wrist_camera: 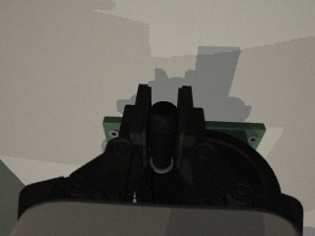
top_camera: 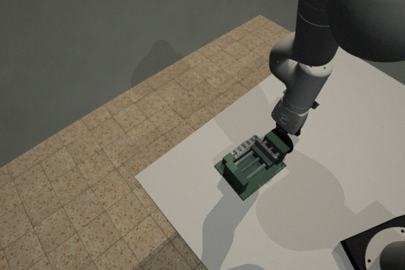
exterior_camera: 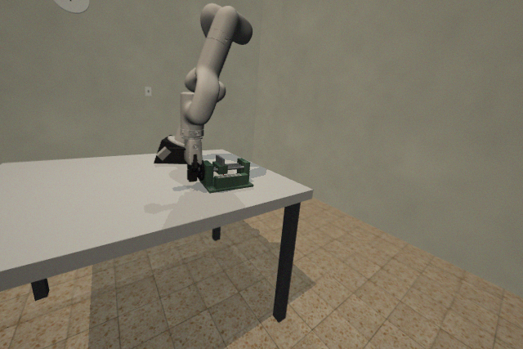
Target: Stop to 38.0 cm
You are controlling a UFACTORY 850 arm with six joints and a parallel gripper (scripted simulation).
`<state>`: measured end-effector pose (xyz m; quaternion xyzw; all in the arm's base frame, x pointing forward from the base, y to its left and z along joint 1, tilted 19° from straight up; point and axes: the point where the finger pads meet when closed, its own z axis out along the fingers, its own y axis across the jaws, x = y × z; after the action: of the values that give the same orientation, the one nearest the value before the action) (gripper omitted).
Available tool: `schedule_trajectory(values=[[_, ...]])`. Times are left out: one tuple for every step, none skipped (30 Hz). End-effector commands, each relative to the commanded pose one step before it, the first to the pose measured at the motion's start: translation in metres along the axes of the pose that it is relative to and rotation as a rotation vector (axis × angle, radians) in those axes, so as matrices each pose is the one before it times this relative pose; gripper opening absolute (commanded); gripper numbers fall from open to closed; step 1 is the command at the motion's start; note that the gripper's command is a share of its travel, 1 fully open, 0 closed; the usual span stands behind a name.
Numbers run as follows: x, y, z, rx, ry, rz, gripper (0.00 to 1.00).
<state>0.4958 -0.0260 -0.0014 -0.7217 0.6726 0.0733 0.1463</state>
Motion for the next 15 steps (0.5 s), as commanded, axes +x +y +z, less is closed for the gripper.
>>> schedule_trajectory(values=[[0.00021,-0.00219,-0.00532,-0.00111,0.00028,0.00016,0.06],[0.00000,-0.00033,-0.00132,0.00001,-0.00001,0.00000,0.06],[0.00000,-0.00026,-0.00138,0.00001,-0.00002,0.00000,0.06],[0.00000,-0.00025,-0.00137,0.00000,0.00000,0.00000,0.06],[0.00000,0.00000,0.00000,0.00000,0.00000,0.00000,0.06],[0.00000,0.00000,0.00000,0.00000,0.00000,0.00000,0.06],[0.00000,-0.00025,-0.00136,-0.00001,0.00002,0.00000,0.06],[0.00000,-0.00018,-0.00142,-0.00001,0.00001,0.00000,0.06],[0.00000,-0.00002,-0.00158,0.00001,-0.00002,0.00000,0.06],[0.00000,-0.00002,-0.00156,0.00000,0.00000,0.00000,0.06],[0.00000,-0.00001,-0.00155,-0.00001,0.00002,0.00000,0.06],[0.00000,0.00012,-0.00167,0.00000,0.00001,0.00000,0.06],[0.00000,0.00030,-0.00182,0.00001,-0.00001,0.00000,0.06],[0.00000,0.00030,-0.00180,0.00000,0.00001,0.00000,0.06],[0.00000,0.00037,-0.00184,-0.00001,0.00002,0.00000,0.06]])
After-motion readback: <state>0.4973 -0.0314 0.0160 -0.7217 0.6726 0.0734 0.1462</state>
